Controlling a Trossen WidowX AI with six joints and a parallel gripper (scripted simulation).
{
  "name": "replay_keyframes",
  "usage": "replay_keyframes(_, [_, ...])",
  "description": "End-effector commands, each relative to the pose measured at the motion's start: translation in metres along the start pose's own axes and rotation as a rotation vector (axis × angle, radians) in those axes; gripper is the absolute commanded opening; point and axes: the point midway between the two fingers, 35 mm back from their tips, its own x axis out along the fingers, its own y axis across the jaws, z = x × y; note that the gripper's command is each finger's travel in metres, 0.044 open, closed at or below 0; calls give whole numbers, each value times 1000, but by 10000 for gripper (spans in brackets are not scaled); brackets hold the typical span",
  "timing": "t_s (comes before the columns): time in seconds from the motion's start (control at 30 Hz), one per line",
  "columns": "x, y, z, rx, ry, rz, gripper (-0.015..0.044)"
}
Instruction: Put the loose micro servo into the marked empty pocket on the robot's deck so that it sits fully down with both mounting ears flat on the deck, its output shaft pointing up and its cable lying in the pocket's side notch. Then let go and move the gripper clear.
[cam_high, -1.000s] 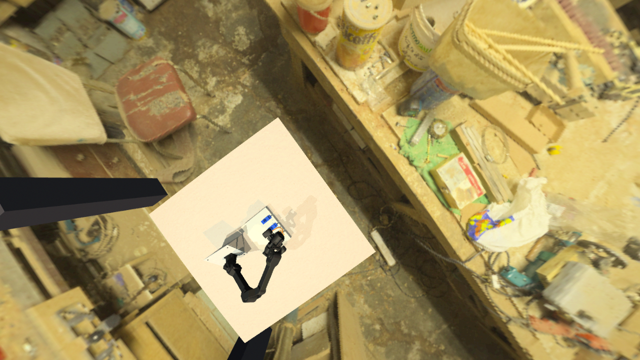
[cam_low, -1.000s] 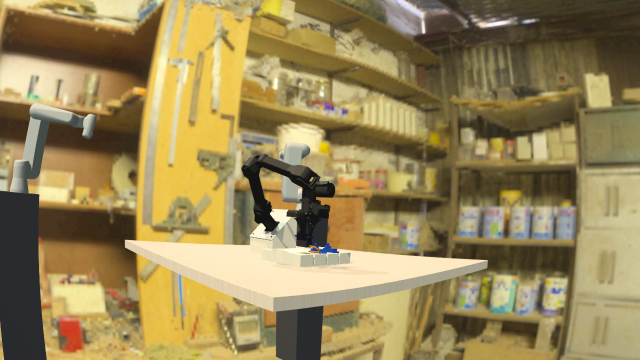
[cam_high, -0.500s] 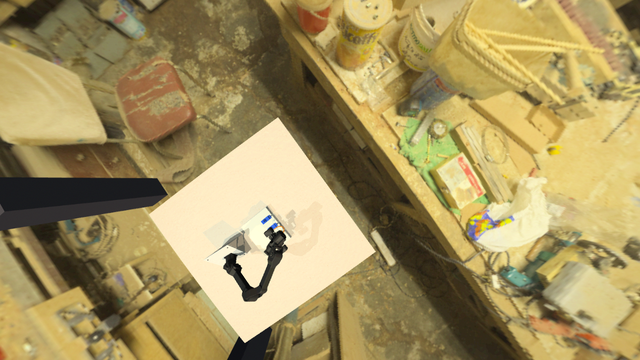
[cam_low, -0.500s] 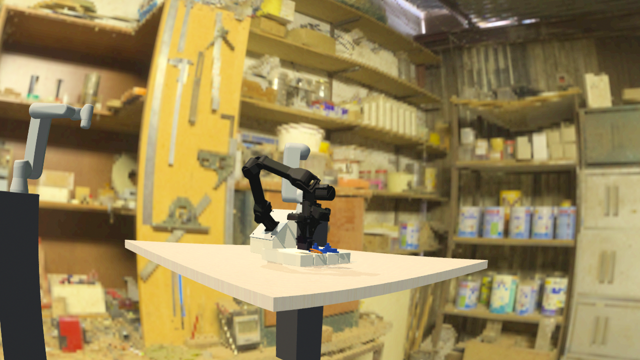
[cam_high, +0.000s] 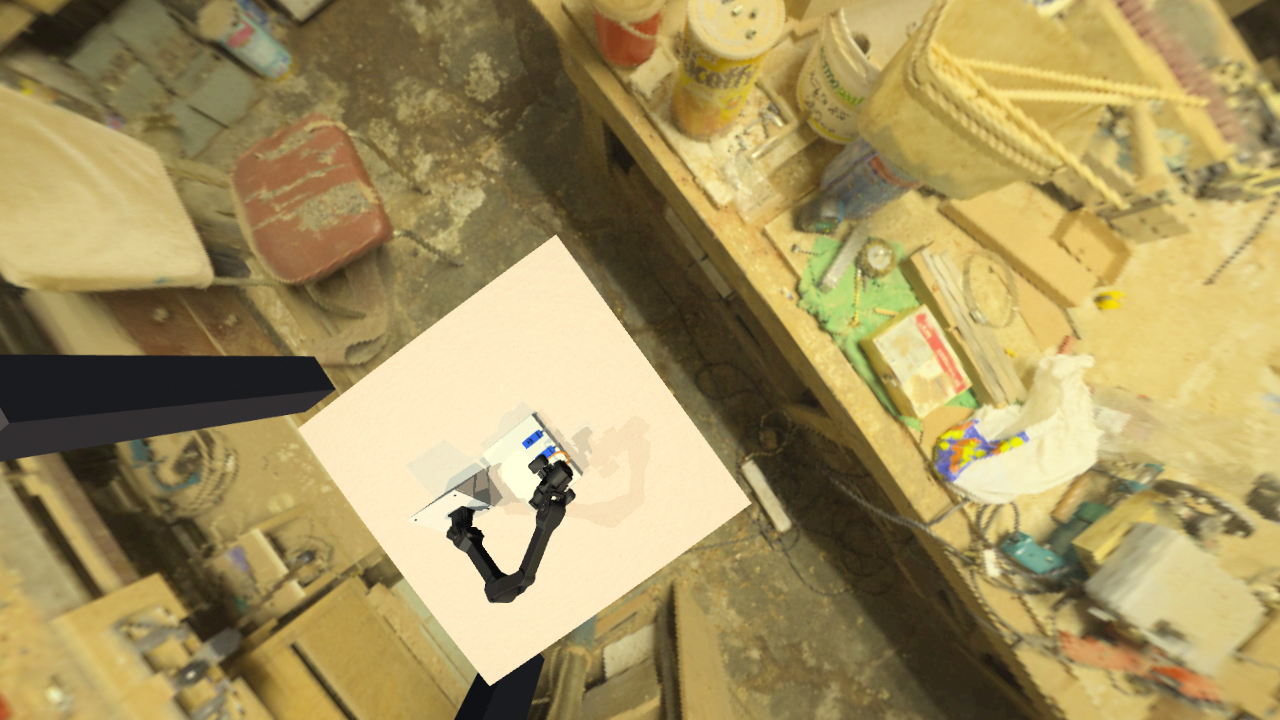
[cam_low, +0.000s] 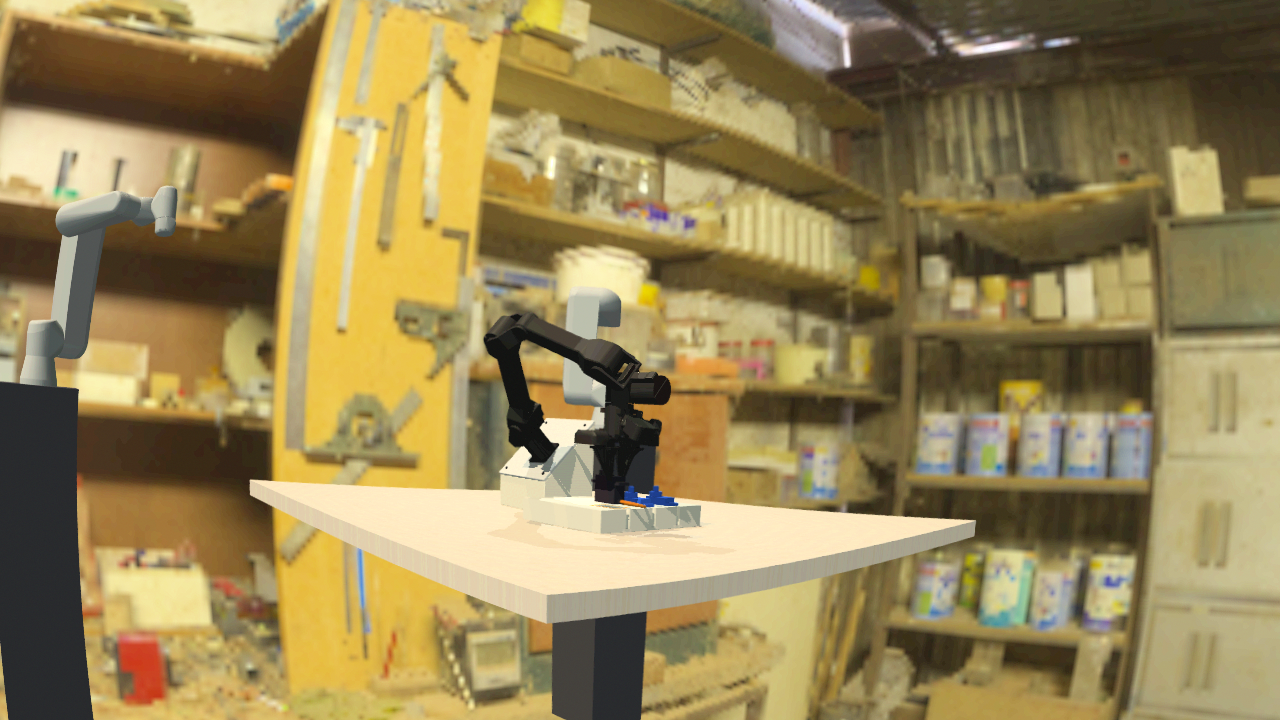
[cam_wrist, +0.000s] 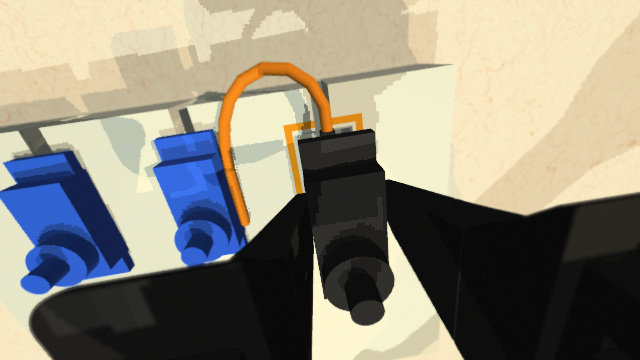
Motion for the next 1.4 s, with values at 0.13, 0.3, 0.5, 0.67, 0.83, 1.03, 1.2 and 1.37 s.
replay_keyframes(0.13, [-2, 2, 2, -5, -9, -2, 0])
replay_keyframes(0.3, [0, 2, 2, -5, -9, -2, 0])
replay_keyframes(0.5, [7, 2, 2, -5, -9, -2, 0])
replay_keyframes(0.67, [12, 1, 2, -5, -9, -2, 0])
replay_keyframes(0.83, [18, 1, 2, -5, -9, -3, 0])
replay_keyframes(1.03, [24, 1, 2, -5, -9, -3, 0])
replay_keyframes(1.2, [30, 1, 2, -5, -9, -3, 0])
replay_keyframes(1.37, [35, 1, 2, -5, -9, -3, 0])
